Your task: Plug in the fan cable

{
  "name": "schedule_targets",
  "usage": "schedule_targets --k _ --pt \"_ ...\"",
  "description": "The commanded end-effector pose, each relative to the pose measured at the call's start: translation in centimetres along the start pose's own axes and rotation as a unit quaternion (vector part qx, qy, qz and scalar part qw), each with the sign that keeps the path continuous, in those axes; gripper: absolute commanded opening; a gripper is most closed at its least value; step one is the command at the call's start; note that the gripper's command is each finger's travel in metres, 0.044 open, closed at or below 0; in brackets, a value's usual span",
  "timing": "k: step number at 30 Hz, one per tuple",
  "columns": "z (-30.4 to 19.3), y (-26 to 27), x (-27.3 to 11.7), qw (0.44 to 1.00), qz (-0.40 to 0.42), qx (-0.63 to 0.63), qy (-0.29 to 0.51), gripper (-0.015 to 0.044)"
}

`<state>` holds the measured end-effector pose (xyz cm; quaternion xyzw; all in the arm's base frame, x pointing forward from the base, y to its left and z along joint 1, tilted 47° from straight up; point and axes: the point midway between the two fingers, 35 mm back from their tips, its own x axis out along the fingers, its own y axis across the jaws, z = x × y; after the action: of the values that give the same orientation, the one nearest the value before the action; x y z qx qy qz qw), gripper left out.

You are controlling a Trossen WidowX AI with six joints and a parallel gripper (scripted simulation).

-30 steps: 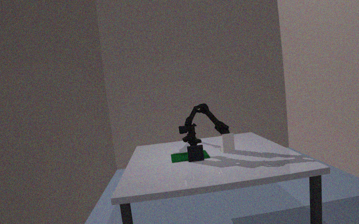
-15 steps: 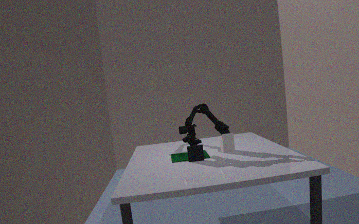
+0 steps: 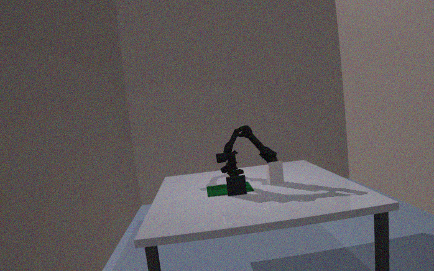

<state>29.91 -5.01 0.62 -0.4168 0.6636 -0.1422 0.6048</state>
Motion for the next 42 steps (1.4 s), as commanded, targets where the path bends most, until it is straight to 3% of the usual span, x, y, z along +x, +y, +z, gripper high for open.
schedule_targets --k 1,21,31,34,39,42 --pt "0.0 0.0 0.3 1.0 -0.002 -0.003 0.001 0.0" --pt "0.0 0.0 1.6 1.0 -0.002 -0.003 0.001 0.0" --pt "0.0 0.1 1.2 1.0 0.0 -0.002 -0.001 0.026" --pt "0.0 0.1 1.0 1.0 0.0 -0.002 -0.001 0.026" --pt "0.0 0.1 -4.1 1.0 0.0 -0.003 0.0 0.026" --pt "0.0 0.1 -4.3 1.0 -0.001 -0.003 0.0 0.026"
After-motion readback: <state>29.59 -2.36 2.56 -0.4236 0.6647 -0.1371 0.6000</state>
